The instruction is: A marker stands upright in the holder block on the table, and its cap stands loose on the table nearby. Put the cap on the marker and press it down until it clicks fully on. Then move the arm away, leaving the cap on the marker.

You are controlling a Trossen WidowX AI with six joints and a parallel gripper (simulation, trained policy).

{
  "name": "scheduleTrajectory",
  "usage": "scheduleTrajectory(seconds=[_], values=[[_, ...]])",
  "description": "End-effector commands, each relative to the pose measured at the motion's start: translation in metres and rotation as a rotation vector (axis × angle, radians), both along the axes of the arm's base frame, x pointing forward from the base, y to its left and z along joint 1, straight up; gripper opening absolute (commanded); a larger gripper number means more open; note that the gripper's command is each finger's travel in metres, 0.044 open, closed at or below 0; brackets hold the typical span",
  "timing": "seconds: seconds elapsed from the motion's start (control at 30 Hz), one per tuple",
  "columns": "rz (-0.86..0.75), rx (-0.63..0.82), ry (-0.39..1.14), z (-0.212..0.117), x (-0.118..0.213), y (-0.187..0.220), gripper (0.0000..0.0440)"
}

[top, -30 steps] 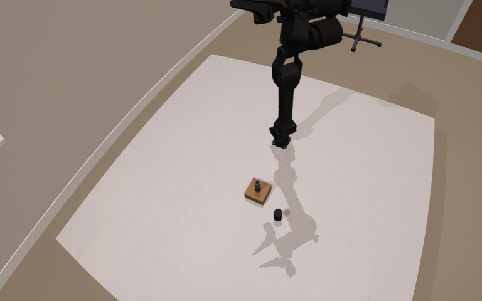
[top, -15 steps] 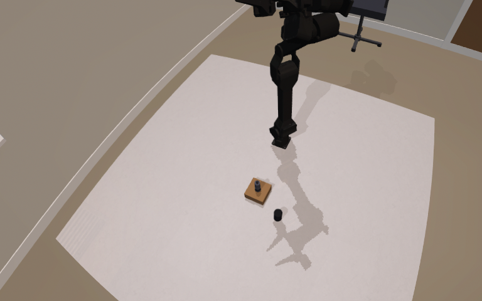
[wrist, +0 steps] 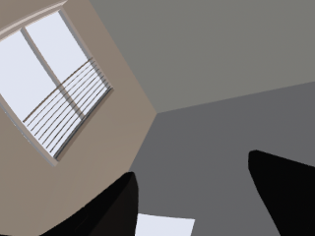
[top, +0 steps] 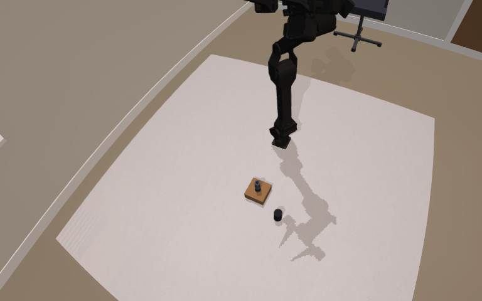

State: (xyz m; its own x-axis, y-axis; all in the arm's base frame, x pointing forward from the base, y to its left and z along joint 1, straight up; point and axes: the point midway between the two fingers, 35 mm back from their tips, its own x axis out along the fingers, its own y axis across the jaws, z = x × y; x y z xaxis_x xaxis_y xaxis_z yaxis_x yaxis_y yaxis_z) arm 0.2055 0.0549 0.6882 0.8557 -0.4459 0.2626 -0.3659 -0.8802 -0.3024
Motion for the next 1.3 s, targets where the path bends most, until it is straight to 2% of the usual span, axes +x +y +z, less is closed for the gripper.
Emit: scheduleTrajectory(seconds=[0.0, 0.57, 1.27], values=[[0.028, -0.029, 0.009, -0.001, 0.001, 0.006, 0.0289], [0.129, -0.12, 0.042, -0.007, 0.003, 0.029, 0.0311], [0.262, -0.216, 0.087, -0.024, 0.006, 0.063, 0.0315]])
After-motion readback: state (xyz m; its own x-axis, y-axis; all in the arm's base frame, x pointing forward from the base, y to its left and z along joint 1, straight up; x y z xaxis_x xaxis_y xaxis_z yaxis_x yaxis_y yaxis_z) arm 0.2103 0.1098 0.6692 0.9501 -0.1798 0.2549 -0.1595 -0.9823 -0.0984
